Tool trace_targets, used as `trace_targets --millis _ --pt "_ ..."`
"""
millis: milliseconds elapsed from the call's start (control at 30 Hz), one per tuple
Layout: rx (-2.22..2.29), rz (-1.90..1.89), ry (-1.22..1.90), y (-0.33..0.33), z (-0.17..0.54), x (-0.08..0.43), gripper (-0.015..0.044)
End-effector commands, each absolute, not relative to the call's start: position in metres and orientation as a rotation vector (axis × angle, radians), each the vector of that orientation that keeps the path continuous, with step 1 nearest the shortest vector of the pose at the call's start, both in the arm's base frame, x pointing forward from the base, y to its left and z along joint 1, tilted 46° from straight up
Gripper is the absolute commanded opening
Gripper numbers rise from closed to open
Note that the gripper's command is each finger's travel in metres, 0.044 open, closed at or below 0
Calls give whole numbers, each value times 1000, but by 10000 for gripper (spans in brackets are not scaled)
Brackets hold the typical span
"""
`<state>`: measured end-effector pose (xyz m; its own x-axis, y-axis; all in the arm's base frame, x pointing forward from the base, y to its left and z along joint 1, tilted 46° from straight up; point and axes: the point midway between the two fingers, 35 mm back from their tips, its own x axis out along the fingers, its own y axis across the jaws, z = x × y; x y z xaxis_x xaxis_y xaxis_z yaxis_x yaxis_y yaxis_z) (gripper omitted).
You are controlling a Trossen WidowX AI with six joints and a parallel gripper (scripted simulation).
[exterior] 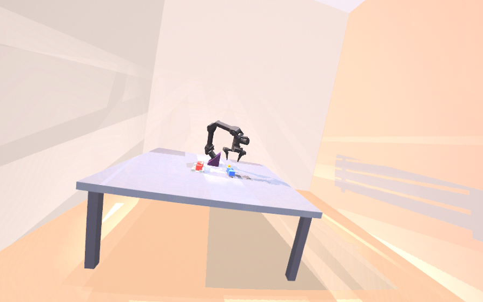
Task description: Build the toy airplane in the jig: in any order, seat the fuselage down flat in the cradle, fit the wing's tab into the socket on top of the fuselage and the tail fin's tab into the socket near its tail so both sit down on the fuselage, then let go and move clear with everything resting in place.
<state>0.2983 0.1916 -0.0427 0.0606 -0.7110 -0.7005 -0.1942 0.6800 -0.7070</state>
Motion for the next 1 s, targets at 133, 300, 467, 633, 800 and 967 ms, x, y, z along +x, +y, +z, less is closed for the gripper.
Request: trace_targets --millis 133,300,467,633,800,967 --pt "-754 -463 1485 180 -57 305 440" --pt "-755 -464 1484 164 -72 306 440" --pt "-755 -464 1484 154 -82 307 440" --pt "-755 -464 1484 153 -83 307 440" --pt "-755 -464 1484 147 -89 308 440" --pt "-755 -465 1483 142 -95 309 440"
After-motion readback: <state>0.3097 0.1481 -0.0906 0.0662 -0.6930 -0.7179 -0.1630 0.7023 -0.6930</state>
